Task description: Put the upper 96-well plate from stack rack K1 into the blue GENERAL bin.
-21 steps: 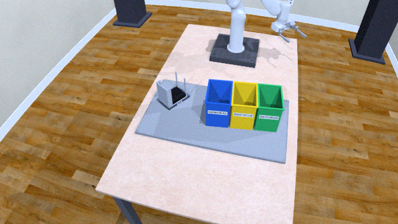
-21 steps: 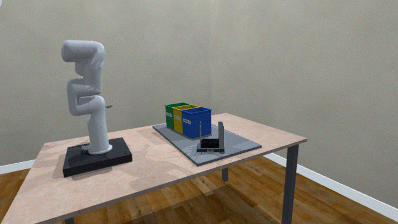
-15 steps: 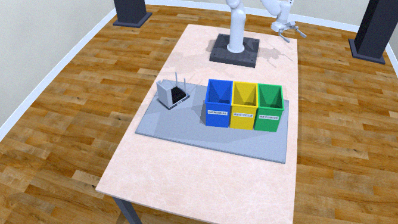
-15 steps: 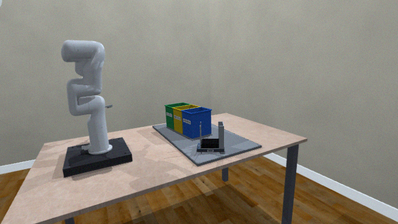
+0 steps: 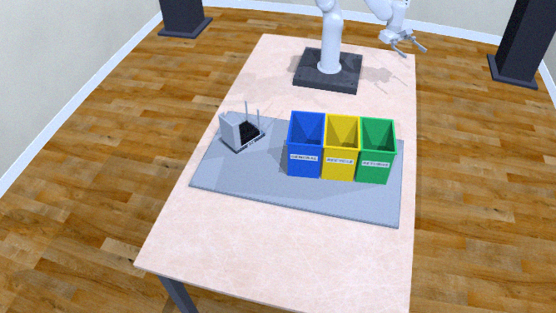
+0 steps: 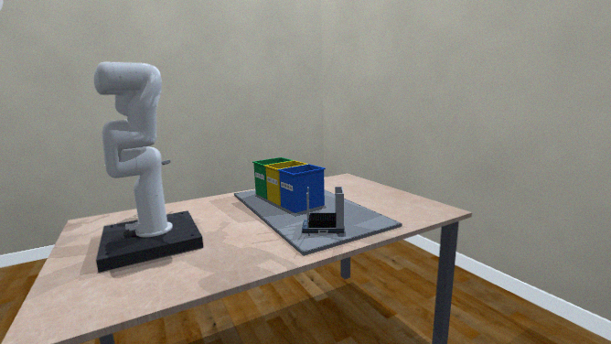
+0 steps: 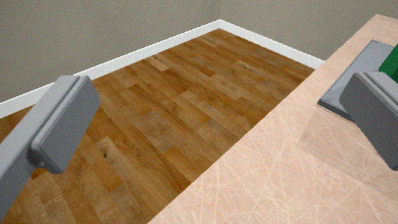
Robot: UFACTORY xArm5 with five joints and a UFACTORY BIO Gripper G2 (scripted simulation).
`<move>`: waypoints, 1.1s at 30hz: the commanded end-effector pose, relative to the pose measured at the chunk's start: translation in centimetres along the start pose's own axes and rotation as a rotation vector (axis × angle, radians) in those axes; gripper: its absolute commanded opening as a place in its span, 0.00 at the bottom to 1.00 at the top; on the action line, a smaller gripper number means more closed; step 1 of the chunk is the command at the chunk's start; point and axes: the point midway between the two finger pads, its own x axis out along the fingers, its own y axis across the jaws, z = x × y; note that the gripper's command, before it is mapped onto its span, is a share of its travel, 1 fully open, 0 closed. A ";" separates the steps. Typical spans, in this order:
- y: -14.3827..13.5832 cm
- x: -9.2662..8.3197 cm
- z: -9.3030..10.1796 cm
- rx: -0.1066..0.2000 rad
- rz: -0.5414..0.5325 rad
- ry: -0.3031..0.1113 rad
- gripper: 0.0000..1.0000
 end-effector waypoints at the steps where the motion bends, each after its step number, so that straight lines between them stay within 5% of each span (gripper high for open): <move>1: 0.0 0.1 2.0 0.001 0.000 -0.001 0.37; 11: 0.0 0.2 6.8 0.002 0.000 -0.001 0.37; 33: -5.1 6.0 6.4 0.018 -0.113 0.001 0.37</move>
